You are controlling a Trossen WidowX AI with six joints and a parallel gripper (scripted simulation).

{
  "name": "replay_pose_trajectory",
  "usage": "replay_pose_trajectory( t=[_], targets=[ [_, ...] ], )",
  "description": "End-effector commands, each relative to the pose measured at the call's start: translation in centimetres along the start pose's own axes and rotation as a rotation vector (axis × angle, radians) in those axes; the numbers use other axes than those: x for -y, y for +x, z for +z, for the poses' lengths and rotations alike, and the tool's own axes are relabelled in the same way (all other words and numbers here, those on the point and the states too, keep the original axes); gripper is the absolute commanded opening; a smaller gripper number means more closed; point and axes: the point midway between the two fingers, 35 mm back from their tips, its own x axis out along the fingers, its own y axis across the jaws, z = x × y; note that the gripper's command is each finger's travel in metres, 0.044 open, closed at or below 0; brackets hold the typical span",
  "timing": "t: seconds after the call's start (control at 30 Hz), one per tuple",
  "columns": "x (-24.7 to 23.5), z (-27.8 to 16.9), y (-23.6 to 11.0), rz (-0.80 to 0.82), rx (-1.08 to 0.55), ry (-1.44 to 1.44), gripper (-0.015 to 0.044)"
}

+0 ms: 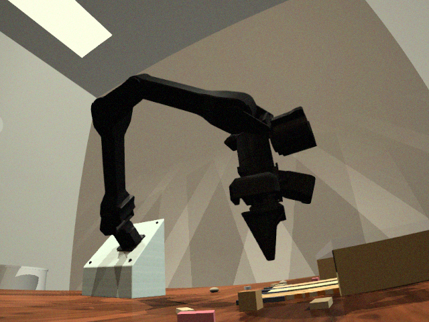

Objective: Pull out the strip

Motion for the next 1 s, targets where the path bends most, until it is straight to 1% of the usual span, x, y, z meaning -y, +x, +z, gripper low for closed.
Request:
replay_pose_trajectory(
  t=[0.0,0.77,0.97],
  targets=[
    [-0.1,-0.2,0.9,0.005,-0.008,-0.008,0.0000],
    [0.2,-0.5,4.7,0.002,-0.008,-0.008,0.0000],
    [0.2,-0.6,4.9,0.001,-0.008,-0.008,0.0000]
  ],
)
